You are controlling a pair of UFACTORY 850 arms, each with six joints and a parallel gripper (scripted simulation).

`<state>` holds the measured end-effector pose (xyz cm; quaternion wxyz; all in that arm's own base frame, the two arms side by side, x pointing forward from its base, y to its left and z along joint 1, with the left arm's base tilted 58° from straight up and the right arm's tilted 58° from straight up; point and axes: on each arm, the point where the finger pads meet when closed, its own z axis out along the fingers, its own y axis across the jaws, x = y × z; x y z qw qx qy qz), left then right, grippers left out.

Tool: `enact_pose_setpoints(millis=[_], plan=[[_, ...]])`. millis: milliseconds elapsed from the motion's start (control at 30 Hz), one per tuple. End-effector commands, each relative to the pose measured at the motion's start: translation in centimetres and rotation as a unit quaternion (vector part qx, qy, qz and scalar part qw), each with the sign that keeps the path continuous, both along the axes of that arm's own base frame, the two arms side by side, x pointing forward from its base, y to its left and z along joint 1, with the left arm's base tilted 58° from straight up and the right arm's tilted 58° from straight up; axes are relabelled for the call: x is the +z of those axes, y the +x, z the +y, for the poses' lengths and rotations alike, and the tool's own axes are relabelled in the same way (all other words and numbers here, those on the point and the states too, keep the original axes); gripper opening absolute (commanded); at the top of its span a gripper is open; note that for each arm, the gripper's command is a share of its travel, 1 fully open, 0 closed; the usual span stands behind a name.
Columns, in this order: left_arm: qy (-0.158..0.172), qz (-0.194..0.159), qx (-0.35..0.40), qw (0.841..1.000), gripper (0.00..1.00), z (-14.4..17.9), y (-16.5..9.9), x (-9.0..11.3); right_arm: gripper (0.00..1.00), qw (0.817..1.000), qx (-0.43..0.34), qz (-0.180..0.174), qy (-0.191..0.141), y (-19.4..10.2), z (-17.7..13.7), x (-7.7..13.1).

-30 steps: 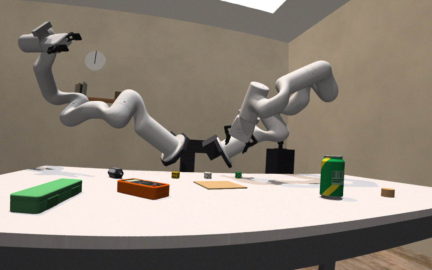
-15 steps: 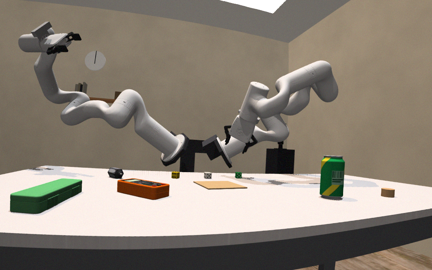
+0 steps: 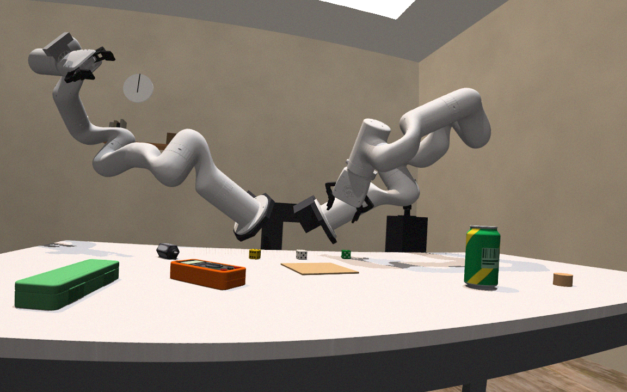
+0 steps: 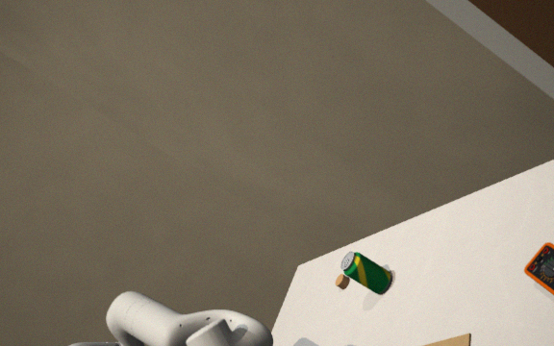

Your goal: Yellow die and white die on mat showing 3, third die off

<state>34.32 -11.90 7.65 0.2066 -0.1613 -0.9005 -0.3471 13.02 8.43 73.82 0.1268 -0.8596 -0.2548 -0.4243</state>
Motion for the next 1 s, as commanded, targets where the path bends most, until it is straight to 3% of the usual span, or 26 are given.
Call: enact_pose_setpoints(millis=[0, 467, 967], plan=[[0.000, 0.000, 0.000, 1.000, 1.00, -0.1, 0.0, 0.0, 1.00, 1.000, -0.025, -0.001, -0.001, 0.4, -0.6, 0.0], [0.000, 0.000, 0.000, 1.000, 1.00, -0.1, 0.0, 0.0, 1.00, 0.991, -0.133, -0.001, -0.001, 1.8, -3.7, 0.0], [0.000, 0.000, 0.000, 1.000, 1.00, -0.1, 0.0, 0.0, 1.00, 0.957, -0.290, 0.000, -0.001, 2.5, -8.6, 0.0]])
